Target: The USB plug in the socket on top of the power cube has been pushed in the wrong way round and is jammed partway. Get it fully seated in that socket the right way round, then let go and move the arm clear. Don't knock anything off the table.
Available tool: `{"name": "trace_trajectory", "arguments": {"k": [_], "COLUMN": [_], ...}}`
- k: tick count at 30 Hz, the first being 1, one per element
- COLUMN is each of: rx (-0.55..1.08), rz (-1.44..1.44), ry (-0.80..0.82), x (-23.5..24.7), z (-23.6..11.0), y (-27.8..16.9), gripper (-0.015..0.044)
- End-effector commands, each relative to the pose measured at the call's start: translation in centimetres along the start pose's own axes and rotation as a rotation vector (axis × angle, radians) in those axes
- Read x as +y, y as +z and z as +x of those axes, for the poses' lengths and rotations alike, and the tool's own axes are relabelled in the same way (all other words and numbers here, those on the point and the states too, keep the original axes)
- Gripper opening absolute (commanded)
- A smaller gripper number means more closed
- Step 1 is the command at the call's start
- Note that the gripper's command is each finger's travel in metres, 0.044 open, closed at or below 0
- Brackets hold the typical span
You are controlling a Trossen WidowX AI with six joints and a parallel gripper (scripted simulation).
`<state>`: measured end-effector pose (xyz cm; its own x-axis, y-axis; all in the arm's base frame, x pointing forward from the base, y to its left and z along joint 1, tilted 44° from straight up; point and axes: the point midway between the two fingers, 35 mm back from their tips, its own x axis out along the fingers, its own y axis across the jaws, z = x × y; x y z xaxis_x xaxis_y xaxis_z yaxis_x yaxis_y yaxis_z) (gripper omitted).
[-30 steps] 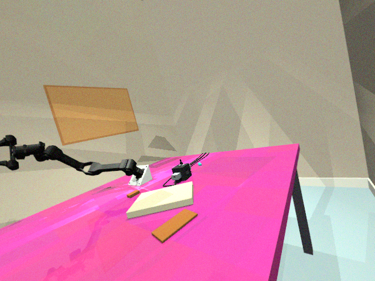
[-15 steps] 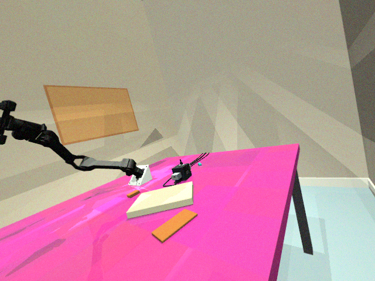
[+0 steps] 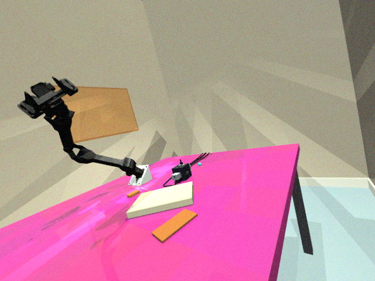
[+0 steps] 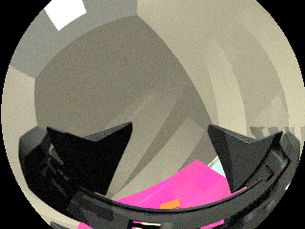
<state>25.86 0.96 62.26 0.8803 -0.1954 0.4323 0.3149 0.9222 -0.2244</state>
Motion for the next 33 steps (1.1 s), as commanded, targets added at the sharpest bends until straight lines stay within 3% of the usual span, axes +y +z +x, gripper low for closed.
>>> {"name": "trace_trajectory", "arguments": {"k": [1, 8, 14, 19, 25, 30, 33], "rx": [0.142, 0.456, 0.74, 0.988, 1.292, 1.518, 1.546], "rz": [-0.11, -0.378, -0.66, -0.949, -1.356, -1.696, -1.74], "ry": [0.132, 0.368, 0.607, 0.856, 1.235, 1.587, 1.636], "x": [5.4, 14.5, 21.3, 25.3, 26.9, 25.3, 24.9], "z": [1.9, 3.0, 0.7, -4.1, -12.6, -19.9, -20.8], "y": [-5.1, -16.5, -27.5, -36.7, -46.4, -51.2, -51.5], "gripper": [0.044, 0.044, 0.044, 0.044, 0.044, 0.044, 0.044]}}
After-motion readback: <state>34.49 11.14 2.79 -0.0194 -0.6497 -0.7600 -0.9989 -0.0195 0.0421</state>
